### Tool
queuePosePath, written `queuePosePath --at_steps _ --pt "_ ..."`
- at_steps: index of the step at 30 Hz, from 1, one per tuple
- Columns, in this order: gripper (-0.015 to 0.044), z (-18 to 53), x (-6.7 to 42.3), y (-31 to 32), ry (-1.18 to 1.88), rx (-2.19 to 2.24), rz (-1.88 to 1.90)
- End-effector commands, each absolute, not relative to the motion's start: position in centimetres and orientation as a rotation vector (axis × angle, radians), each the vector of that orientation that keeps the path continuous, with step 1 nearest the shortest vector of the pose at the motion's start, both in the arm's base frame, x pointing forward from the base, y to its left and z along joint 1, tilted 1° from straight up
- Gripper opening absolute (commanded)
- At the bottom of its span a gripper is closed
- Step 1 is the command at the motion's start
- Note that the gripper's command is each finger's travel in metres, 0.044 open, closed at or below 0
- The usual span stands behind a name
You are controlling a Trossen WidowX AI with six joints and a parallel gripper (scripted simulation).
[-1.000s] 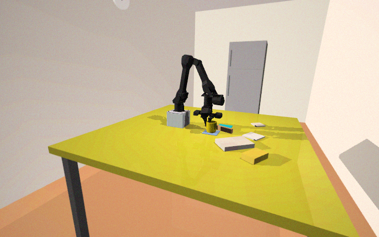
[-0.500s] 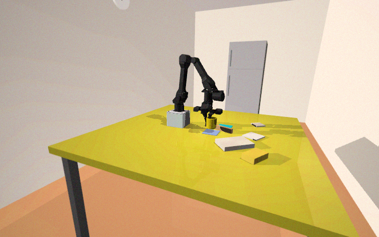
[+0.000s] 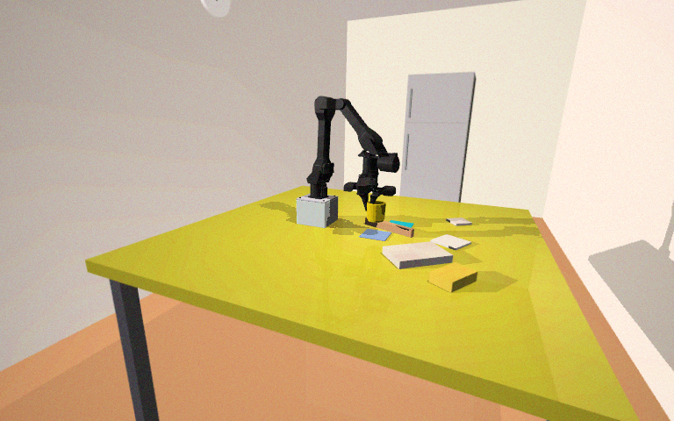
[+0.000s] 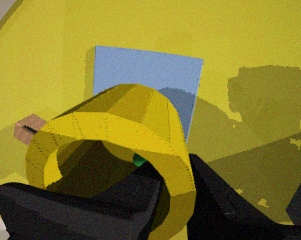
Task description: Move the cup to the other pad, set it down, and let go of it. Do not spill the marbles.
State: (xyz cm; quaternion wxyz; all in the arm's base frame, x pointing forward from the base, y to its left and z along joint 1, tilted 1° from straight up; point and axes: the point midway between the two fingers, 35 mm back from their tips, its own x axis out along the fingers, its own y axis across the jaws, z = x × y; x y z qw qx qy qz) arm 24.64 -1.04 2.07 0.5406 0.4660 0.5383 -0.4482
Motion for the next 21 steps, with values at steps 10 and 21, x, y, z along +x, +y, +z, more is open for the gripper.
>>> queuePosePath --at_steps 10,21 --pt "0.0 2.0 24.7 -1.0 1.278 1.108 -1.064" --pt "0.0 2.1 25.0 0.7 1.28 1.11 -1.061"
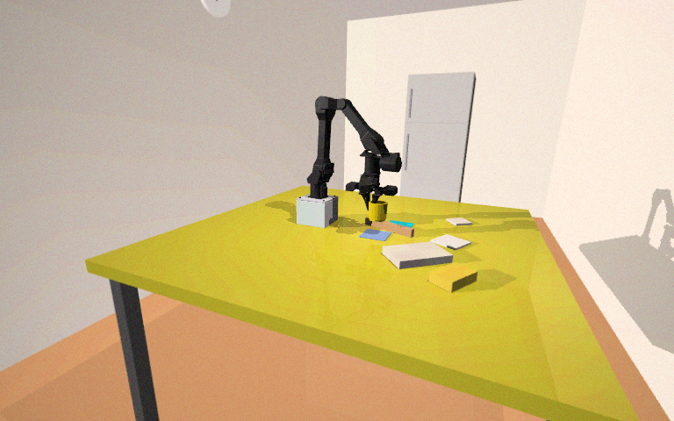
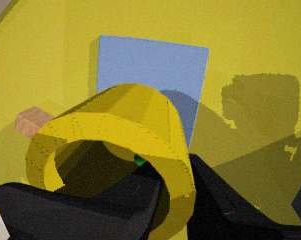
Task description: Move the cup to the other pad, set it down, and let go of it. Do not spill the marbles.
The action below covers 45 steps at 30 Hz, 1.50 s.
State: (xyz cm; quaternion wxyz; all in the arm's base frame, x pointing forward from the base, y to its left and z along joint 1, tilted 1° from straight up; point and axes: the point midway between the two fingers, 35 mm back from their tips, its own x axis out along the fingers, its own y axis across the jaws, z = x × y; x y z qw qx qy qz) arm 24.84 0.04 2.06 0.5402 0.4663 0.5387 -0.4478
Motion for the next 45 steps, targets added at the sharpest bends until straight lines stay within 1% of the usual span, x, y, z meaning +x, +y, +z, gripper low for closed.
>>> queuePosePath --at_steps 1,45 --pt "0.0 2.1 25.1 0.8 1.281 1.111 -1.061" --pt "0.0 2.7 26.9 9.7 1.287 1.119 -1.053"
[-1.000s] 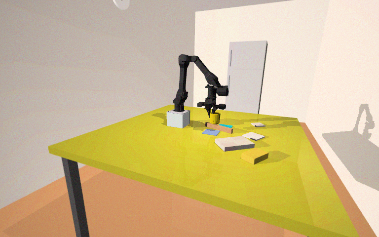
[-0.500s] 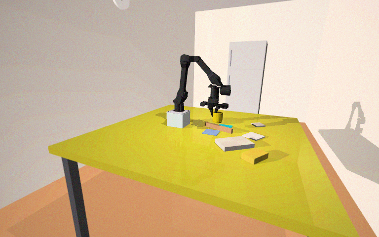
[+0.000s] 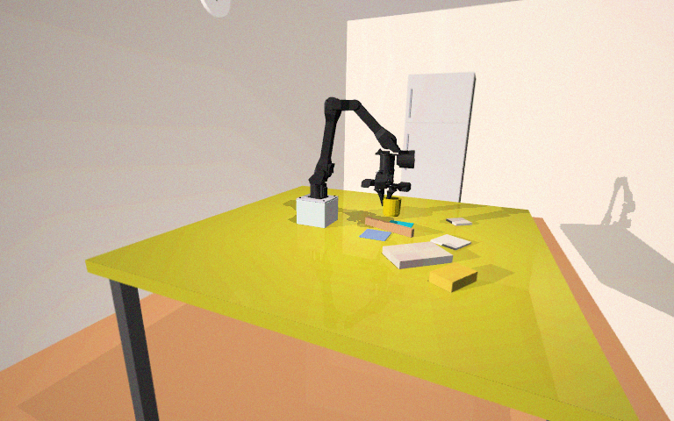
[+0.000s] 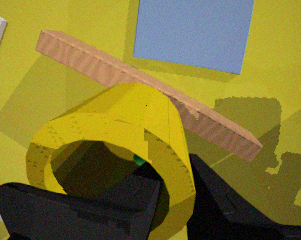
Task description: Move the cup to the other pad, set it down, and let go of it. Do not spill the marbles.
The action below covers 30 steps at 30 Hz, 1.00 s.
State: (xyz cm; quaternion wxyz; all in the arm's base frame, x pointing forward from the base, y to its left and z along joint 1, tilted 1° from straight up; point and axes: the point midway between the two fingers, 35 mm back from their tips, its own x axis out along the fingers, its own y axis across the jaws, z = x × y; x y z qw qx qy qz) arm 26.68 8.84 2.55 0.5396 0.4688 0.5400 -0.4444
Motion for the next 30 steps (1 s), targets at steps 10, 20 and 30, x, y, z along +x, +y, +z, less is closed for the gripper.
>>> queuePosePath --at_steps 10,20,30 --pt "0.0 2.9 27.3 12.1 1.288 1.12 -1.052" --pt "0.0 3.1 27.7 14.6 1.289 1.122 -1.05" --pt "0.0 2.4 27.8 15.2 1.29 1.123 -1.05"
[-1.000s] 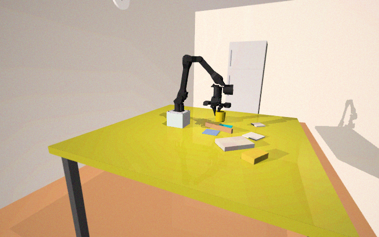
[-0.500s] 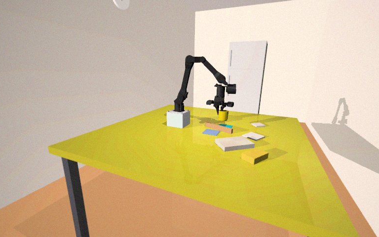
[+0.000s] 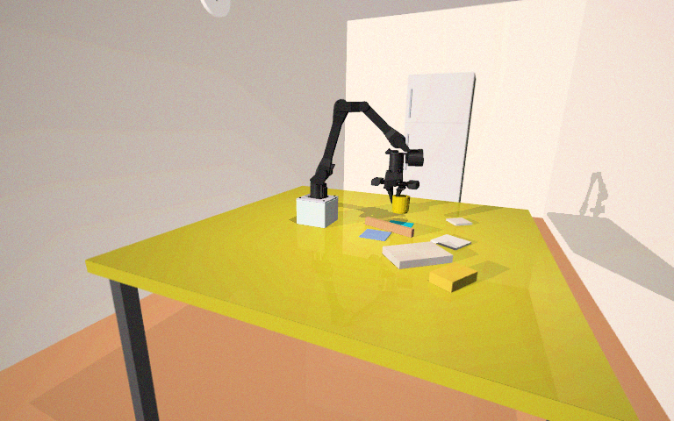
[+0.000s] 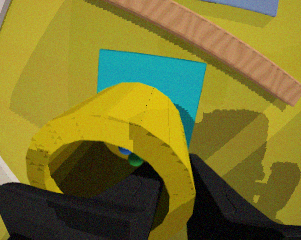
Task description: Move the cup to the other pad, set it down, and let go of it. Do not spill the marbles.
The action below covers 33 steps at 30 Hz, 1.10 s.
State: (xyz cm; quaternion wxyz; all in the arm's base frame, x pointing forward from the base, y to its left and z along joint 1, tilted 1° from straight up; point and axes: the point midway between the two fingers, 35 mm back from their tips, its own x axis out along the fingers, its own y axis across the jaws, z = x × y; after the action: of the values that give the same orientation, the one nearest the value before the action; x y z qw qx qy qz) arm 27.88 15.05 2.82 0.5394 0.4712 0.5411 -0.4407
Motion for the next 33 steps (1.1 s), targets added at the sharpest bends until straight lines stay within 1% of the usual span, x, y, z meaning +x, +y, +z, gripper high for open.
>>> queuePosePath --at_steps 1,27,33 --pt "0.0 2.2 27.9 15.2 1.29 1.123 -1.05" --pt "0.0 -2.2 27.9 15.4 1.29 1.123 -1.05" --pt "0.0 -2.1 28.0 15.4 1.288 1.119 -1.049"
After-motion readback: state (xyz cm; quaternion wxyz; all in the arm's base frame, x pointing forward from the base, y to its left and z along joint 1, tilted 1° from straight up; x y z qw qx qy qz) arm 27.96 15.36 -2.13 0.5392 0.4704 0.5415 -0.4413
